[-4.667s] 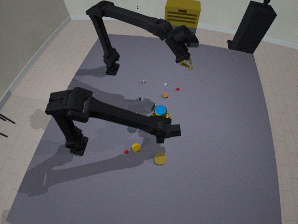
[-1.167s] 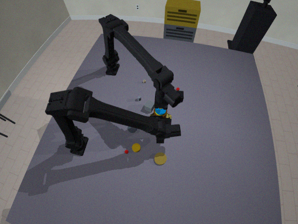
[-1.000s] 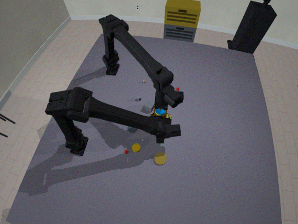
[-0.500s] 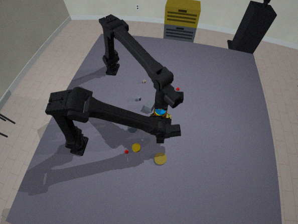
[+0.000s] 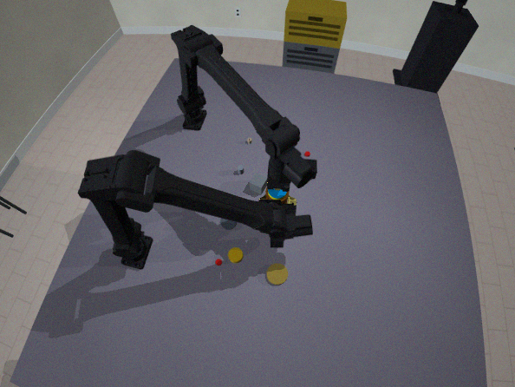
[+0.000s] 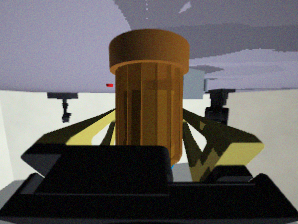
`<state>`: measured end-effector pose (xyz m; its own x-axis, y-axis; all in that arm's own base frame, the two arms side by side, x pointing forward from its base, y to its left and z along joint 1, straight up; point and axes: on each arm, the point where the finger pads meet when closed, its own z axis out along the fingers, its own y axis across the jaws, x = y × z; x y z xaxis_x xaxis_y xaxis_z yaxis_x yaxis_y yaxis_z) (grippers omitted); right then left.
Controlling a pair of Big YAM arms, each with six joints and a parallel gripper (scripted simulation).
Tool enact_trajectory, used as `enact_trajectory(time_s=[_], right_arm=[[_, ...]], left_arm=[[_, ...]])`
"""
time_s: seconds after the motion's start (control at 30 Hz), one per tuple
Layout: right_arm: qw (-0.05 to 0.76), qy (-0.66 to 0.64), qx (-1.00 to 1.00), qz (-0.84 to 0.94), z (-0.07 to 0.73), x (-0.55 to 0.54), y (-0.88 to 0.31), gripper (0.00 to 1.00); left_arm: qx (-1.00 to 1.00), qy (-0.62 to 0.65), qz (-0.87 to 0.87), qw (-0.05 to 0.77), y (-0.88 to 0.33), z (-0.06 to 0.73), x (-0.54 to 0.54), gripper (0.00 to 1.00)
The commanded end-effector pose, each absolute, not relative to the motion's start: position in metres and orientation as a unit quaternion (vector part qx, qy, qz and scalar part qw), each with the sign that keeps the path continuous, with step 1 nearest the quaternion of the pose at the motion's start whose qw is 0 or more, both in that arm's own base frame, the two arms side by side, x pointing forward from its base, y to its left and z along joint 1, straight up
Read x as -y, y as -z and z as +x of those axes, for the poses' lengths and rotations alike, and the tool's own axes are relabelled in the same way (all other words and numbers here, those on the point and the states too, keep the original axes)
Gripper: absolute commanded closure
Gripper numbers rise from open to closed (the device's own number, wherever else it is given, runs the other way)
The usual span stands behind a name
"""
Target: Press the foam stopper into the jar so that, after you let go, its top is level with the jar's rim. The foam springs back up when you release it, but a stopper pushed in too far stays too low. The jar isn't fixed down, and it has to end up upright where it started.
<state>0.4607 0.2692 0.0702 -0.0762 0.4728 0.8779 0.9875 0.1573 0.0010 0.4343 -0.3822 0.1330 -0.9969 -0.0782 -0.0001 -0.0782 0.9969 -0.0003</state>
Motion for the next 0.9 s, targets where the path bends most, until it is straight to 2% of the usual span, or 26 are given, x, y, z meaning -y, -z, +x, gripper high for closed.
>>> enact_trajectory(time_s=[0.0,0.87], right_arm=[[0.387,0.329,0.657,-0.557,0.455,-0.268,-0.073,0.36],[0.387,0.329,0.657,-0.557,0.455,-0.268,-0.073,0.36]], left_arm=[[-0.999,-0.011,-0.047,-0.011,-0.110,0.437,0.378,1.00],[-0.999,-0.003,-0.043,-0.002,-0.113,0.442,0.385,1.00]])
